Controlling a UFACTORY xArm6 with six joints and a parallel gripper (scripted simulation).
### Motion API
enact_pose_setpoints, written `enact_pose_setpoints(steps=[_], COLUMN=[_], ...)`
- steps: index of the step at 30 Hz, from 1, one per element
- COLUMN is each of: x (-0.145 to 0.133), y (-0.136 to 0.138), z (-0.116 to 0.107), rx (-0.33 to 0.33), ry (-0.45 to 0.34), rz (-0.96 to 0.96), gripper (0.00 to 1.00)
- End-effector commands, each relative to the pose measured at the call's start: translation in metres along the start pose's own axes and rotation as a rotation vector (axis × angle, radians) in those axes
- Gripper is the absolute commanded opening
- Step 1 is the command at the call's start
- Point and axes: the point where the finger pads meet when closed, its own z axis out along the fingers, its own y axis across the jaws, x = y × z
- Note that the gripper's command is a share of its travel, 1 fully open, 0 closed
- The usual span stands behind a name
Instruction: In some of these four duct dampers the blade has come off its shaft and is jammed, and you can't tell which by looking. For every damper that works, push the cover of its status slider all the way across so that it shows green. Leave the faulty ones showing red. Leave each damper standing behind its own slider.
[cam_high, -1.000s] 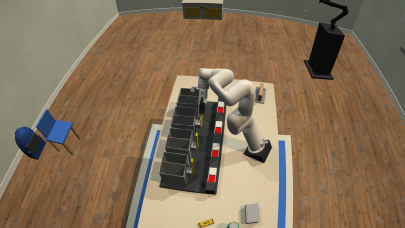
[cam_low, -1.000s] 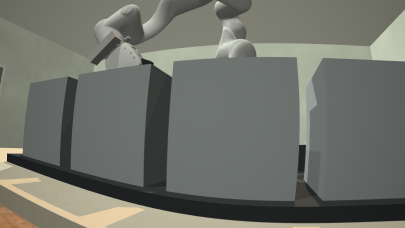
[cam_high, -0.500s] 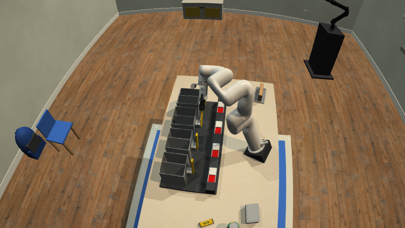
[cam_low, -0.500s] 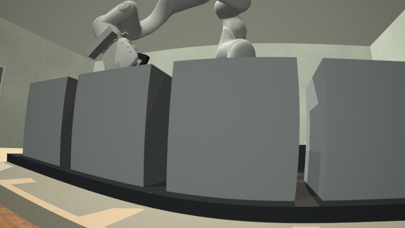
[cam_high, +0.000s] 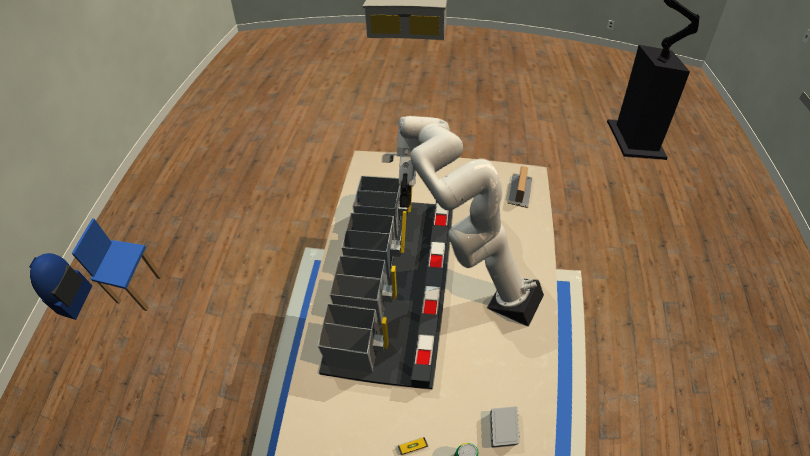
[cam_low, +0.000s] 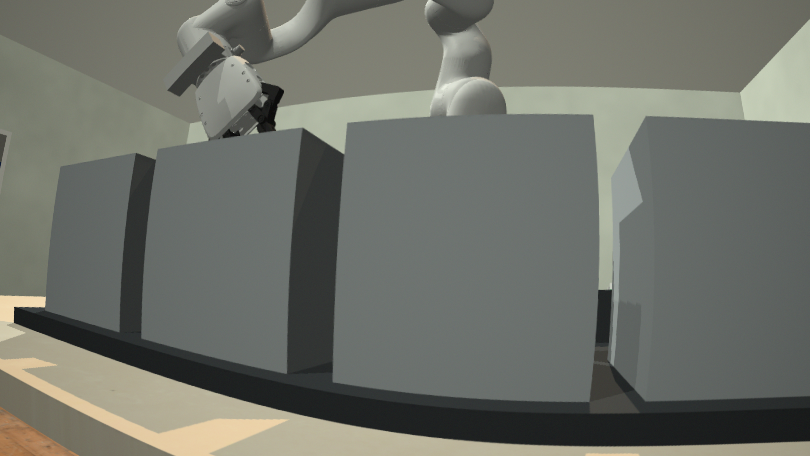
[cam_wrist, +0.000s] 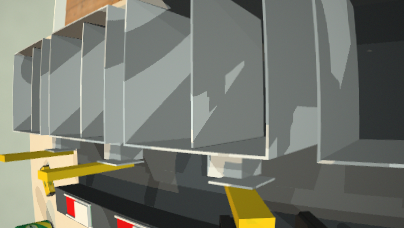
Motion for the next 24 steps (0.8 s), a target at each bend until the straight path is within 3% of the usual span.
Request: enact_pose_setpoints(steps=[1, 13, 21, 24], x=[0.001, 0.005, 0.05, 0.059], y=[0.0, -0.005, -0.054, -0.064], z=[-0.007, -0.009, 0.0, 0.002], rx=[-0.002, -0.027, -0.299, -0.356], ry=[0.001, -0.003, -0.006, -0.008], rz=[-0.002, -0.001, 0.0, 0.001], gripper=[0.39, 0.39, 0.39, 0.39])
